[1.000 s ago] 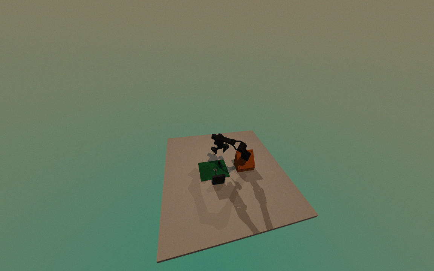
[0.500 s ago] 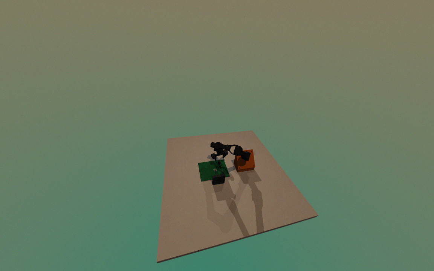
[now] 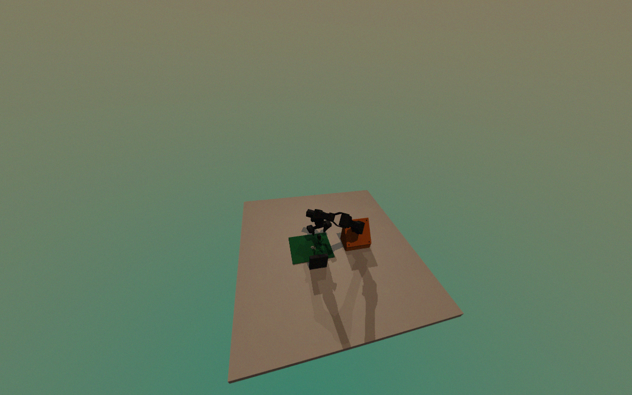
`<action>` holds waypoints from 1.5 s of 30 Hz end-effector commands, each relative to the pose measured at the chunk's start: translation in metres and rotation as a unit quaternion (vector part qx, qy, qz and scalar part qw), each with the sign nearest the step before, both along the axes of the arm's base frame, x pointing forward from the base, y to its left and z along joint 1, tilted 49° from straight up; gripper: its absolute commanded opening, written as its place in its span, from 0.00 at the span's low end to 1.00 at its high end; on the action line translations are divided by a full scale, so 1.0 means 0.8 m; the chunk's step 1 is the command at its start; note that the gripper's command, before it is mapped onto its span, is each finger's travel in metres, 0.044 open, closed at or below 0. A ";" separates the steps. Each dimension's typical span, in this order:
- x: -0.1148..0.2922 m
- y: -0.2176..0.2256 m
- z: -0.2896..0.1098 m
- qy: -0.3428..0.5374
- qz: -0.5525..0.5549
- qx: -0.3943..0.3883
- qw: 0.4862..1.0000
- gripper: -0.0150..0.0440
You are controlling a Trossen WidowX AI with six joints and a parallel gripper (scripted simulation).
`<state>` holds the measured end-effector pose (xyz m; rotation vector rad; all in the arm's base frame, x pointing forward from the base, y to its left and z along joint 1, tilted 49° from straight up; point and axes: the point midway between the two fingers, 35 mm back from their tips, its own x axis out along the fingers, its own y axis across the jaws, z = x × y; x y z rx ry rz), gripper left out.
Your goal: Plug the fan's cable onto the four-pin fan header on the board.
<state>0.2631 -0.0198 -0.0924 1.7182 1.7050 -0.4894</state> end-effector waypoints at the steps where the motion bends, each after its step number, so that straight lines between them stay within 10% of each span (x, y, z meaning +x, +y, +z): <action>1: -0.002 0.009 -0.008 0.006 -0.002 0.006 1.000 1.00; 26: -0.001 0.038 -0.032 0.006 -0.002 0.007 1.000 1.00; 45: 0.000 0.036 -0.030 0.003 0.001 0.003 1.000 0.25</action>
